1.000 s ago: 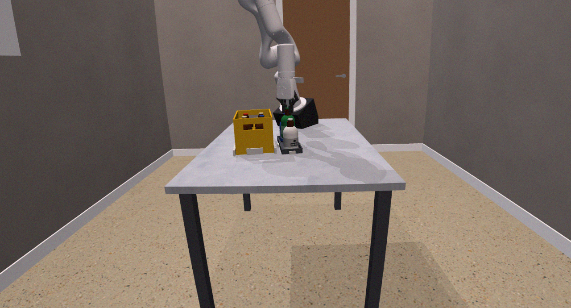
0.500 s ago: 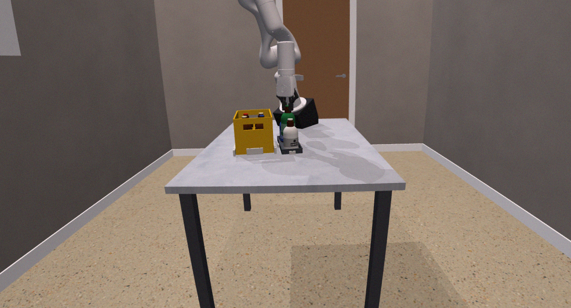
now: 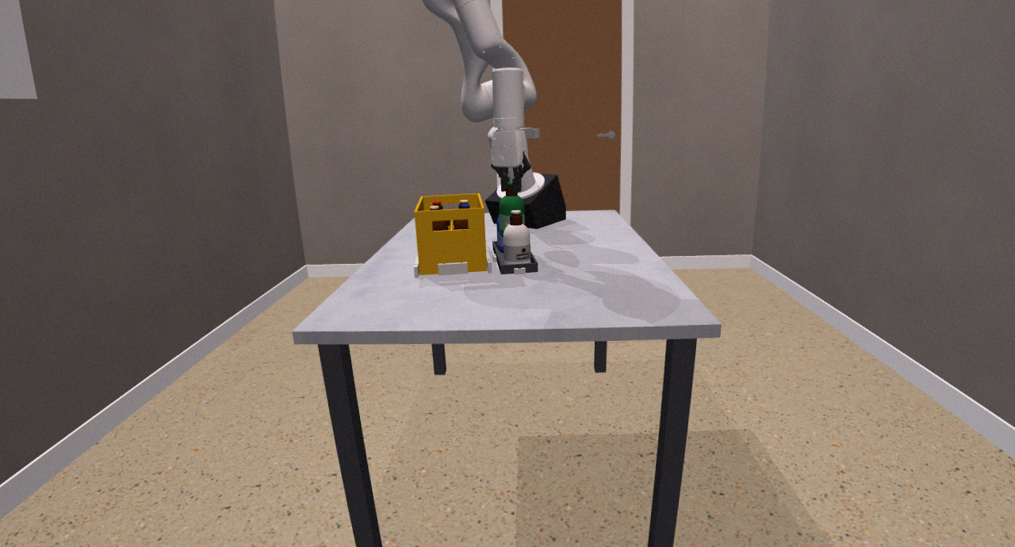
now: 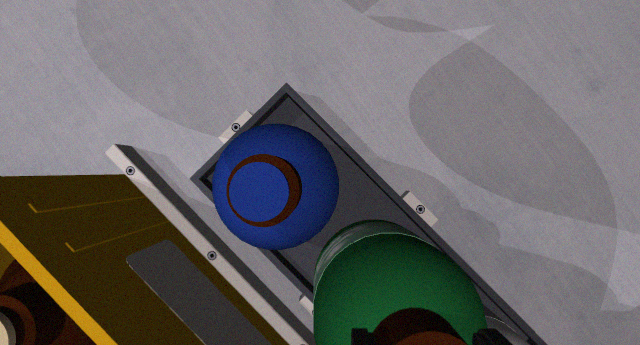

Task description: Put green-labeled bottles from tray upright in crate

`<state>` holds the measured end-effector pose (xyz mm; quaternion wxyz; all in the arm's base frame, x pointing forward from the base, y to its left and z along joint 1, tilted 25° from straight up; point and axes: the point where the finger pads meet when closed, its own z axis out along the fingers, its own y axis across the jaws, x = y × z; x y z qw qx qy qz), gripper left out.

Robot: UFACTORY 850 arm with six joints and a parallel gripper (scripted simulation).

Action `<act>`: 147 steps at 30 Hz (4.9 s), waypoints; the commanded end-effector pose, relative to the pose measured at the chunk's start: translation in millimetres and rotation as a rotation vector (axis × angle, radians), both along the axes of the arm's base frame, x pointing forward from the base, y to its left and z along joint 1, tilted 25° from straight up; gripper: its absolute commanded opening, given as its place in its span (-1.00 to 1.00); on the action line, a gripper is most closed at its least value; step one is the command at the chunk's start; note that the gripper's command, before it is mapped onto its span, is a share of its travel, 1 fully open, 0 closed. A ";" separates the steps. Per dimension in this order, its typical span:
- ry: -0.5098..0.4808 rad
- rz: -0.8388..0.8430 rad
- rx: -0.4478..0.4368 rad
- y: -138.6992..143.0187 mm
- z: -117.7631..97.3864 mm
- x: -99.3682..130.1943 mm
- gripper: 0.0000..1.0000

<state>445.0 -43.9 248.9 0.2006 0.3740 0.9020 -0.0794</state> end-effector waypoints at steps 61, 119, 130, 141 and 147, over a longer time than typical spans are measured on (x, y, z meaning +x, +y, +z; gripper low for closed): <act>-0.001 0.000 0.000 22.5 70.1 -21.8 -1.00; -0.001 0.000 0.000 33.5 104.3 -32.8 -1.00; -0.001 0.000 0.000 34.0 105.7 -33.2 -1.00; -0.001 0.000 0.000 34.1 106.1 -33.4 -1.00; -0.001 0.000 0.000 34.1 106.1 -33.4 -1.00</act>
